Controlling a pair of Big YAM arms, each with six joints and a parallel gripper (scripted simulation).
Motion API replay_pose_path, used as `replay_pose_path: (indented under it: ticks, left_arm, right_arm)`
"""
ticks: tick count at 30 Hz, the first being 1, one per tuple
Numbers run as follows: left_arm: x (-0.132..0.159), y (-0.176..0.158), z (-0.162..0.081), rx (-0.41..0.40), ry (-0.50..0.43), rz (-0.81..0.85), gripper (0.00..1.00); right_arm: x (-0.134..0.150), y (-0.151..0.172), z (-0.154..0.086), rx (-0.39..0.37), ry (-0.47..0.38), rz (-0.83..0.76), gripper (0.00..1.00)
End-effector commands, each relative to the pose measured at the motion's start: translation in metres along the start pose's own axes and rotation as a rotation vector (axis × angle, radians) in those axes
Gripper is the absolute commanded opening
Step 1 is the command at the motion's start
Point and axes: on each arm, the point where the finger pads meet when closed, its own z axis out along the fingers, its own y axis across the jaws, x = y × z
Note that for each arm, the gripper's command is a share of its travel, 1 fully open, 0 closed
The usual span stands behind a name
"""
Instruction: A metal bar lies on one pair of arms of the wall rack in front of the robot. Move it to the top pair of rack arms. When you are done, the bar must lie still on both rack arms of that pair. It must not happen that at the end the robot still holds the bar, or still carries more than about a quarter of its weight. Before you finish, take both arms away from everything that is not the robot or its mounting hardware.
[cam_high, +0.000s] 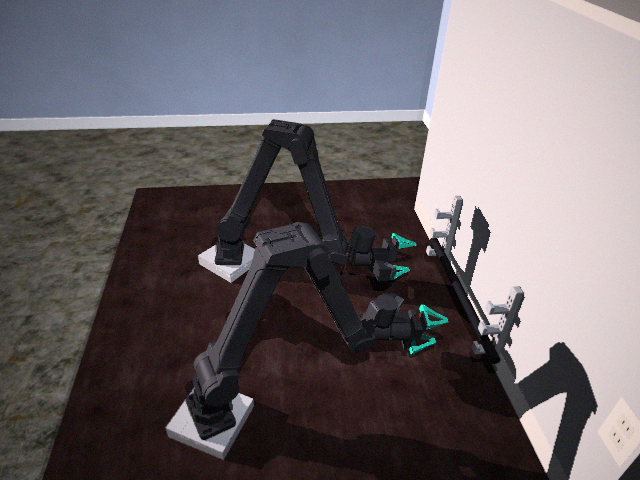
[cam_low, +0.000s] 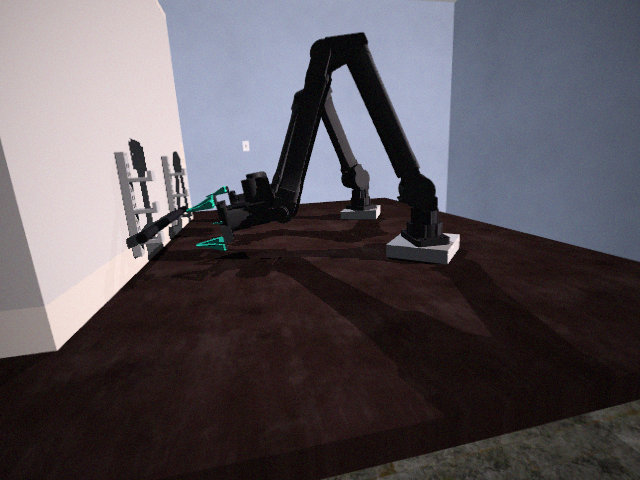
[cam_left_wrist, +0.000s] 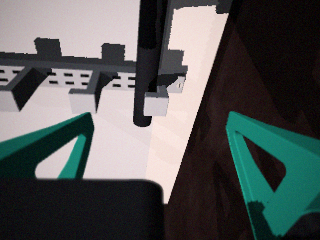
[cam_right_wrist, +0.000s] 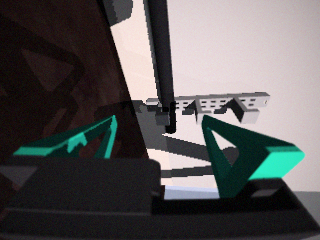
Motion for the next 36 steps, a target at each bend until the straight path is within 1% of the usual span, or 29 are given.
replay_pose_path:
  ticks: [1, 10, 29, 36]
  left_arm:
    - [-0.016, 0.013, 0.014, -0.075, -0.028, 0.033, 1.0]
    - [-0.025, 0.001, 0.026, -0.123, -0.063, 0.133, 1.0]
    - [-0.025, 0.001, 0.026, -0.123, -0.063, 0.133, 1.0]
    - [-0.029, 0.006, 0.029, -0.144, -0.068, 0.126, 1.0]
  right_arm:
    - [0.002, -0.013, 0.022, 0.075, 0.002, -0.041, 1.0]
    - [0.005, -0.003, 0.039, 0.136, -0.018, -0.132, 1.0]
    - [0.005, -0.003, 0.039, 0.136, -0.018, -0.132, 1.0]
    - [0.005, -0.009, 0.043, 0.155, -0.016, -0.129, 1.0]
